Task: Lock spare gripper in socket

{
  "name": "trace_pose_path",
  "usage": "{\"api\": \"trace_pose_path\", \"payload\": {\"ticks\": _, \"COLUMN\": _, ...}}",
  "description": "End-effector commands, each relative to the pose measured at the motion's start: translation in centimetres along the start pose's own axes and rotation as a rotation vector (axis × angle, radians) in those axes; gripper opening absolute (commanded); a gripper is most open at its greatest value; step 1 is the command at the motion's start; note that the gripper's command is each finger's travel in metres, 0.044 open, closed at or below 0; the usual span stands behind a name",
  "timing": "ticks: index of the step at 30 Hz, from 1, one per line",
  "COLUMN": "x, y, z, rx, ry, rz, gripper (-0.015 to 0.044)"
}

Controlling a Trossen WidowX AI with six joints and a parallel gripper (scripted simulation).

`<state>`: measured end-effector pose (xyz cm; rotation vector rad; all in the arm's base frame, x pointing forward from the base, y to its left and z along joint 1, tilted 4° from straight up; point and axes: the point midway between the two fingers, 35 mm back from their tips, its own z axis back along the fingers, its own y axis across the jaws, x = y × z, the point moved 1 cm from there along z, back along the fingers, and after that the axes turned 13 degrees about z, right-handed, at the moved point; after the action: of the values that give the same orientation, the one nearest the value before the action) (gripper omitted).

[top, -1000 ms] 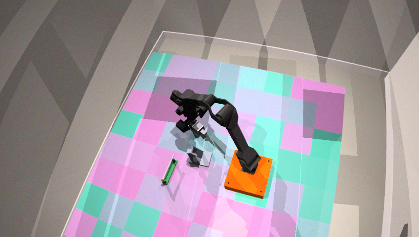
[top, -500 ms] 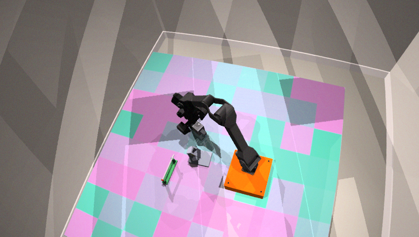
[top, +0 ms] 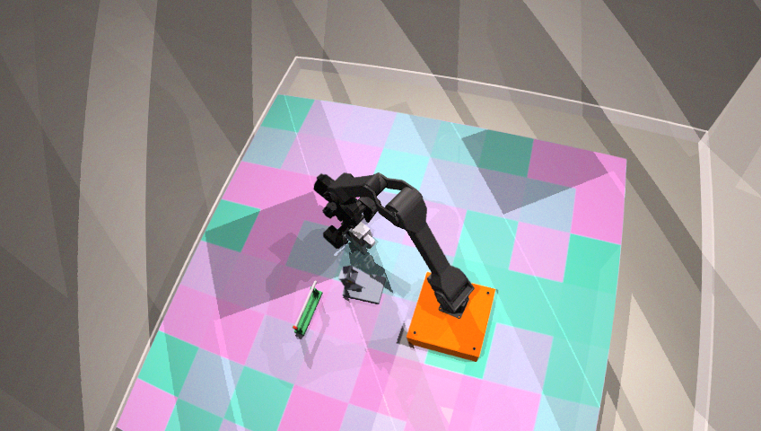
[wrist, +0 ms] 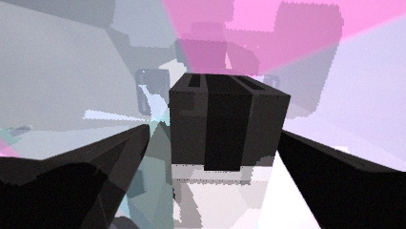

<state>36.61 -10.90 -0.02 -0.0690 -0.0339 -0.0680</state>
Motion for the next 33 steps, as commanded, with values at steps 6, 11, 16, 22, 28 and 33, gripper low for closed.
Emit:
{"api": "trace_pose_path", "payload": {"ticks": 6, "x": -0.2, "y": 0.0, "z": -0.5, "rx": -0.001, "ry": 0.008, "rz": 0.004, "gripper": 0.0387}}
{"api": "trace_pose_path", "payload": {"ticks": 11, "x": -0.2, "y": 0.0, "z": -0.5, "rx": -0.001, "ry": 0.008, "rz": 0.004, "gripper": 0.0256}}
{"api": "trace_pose_path", "payload": {"ticks": 16, "x": -0.2, "y": 0.0, "z": -0.5, "rx": -0.001, "ry": 0.008, "rz": 0.004, "gripper": 0.0164}}
{"api": "trace_pose_path", "payload": {"ticks": 22, "x": -0.1, "y": 0.0, "z": -0.4, "rx": -0.001, "ry": 0.008, "rz": 0.004, "gripper": 0.0085}}
{"api": "trace_pose_path", "payload": {"ticks": 28, "x": 0.0, "y": 0.0, "z": 2.1, "rx": -0.001, "ry": 0.008, "rz": 0.004, "gripper": 0.0}}
{"api": "trace_pose_path", "payload": {"ticks": 33, "x": -0.1, "y": 0.0, "z": 4.5, "rx": -0.001, "ry": 0.008, "rz": 0.004, "gripper": 0.0}}
